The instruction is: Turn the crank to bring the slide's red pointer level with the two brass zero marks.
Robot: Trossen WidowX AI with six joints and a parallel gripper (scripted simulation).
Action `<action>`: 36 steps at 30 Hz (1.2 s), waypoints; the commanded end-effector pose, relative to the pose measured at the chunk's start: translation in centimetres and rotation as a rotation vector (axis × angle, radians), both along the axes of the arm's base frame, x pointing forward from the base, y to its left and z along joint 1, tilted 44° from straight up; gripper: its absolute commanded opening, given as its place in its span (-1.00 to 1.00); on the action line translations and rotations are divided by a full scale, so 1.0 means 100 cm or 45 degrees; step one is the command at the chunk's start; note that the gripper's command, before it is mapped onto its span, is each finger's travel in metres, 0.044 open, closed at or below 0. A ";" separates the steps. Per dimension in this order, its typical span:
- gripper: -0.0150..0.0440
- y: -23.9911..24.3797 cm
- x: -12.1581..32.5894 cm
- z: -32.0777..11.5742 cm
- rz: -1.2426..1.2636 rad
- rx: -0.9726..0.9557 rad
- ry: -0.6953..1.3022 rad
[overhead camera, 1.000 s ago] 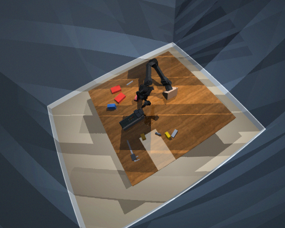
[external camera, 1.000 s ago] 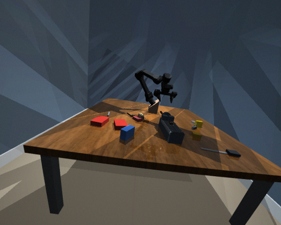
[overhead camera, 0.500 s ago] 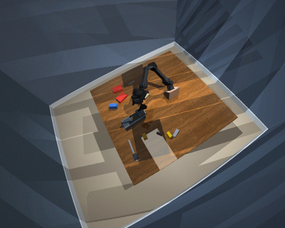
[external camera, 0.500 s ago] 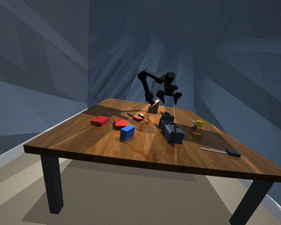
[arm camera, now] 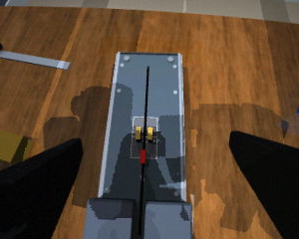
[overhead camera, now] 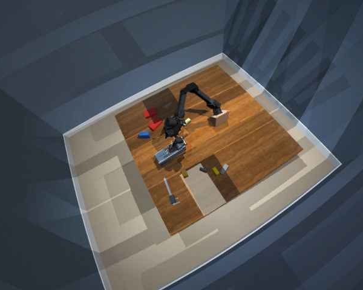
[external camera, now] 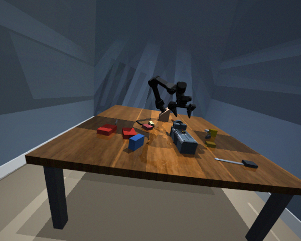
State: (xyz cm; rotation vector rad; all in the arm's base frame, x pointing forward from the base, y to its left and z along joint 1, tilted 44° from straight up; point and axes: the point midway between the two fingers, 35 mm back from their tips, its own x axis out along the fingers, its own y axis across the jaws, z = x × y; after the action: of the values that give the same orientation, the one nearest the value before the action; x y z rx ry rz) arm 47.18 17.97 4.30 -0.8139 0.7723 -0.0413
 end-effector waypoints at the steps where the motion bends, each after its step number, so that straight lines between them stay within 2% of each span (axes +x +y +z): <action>1: 1.00 -0.019 -0.002 -0.026 0.000 -0.023 0.035; 21: 1.00 -0.019 -0.002 -0.025 0.000 -0.023 0.035; 29: 1.00 0.016 -0.007 0.013 -0.007 -0.017 0.030; 36: 1.00 0.016 -0.023 0.019 -0.013 -0.016 0.013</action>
State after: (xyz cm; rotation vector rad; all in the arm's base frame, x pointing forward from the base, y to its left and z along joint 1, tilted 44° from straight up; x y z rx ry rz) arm 45.93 19.94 6.03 -0.8223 0.7847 -0.0388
